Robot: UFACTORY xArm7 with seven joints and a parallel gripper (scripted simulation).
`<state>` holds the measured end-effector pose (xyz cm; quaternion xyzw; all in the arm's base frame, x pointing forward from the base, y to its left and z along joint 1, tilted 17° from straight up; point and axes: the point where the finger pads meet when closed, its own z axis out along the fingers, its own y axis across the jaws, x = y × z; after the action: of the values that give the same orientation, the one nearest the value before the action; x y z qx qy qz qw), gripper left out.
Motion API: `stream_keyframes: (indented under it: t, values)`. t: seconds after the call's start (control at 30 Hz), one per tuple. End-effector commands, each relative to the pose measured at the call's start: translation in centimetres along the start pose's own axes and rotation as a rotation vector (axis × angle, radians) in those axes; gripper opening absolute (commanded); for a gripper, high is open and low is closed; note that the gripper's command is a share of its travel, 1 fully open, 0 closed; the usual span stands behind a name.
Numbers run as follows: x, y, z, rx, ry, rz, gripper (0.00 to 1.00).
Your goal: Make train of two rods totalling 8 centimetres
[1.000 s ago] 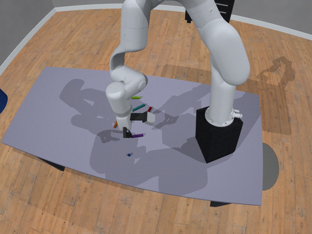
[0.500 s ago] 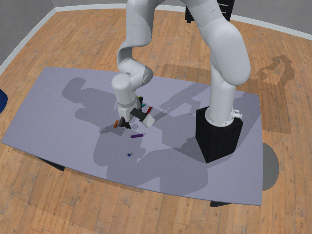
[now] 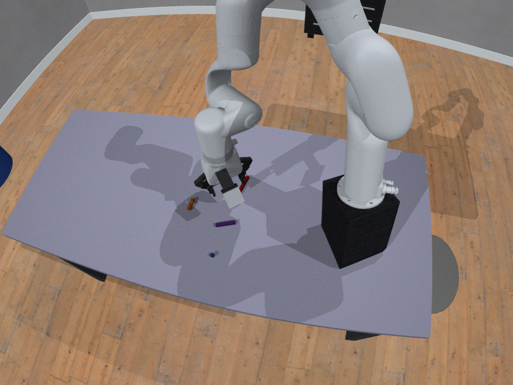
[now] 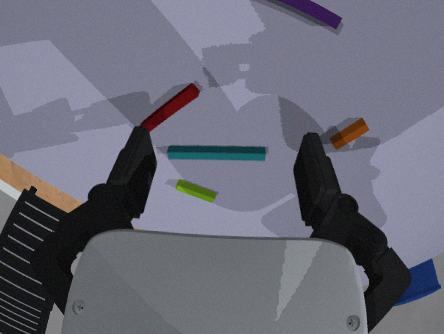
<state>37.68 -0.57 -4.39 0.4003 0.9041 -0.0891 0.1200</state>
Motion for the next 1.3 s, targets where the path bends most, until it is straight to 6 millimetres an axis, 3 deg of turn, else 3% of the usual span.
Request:
stream_keyframes:
  t: [0.0, 0.1, 0.17, 0.6, 1.0, 1.03, 1.27]
  values:
    - [-0.7, -0.9, 0.0, -0.018, -0.023, 0.165, 1.00]
    - [-0.8, -1.2, 0.0, -0.018, -0.022, 0.204, 1.00]
    - [-1.2, -2.1, 0.0, -0.020, -0.018, 0.343, 1.00]
    - [-2.5, -5.0, 0.0, -0.022, 0.000, 0.810, 1.00]
    - [-2.7, -5.6, -0.1, -0.022, 0.004, 0.904, 1.00]
    - [-2.7, -5.6, -0.1, -0.022, 0.004, 0.904, 0.24]
    - [-2.7, -5.6, -0.1, -0.022, 0.004, 0.904, 0.24]
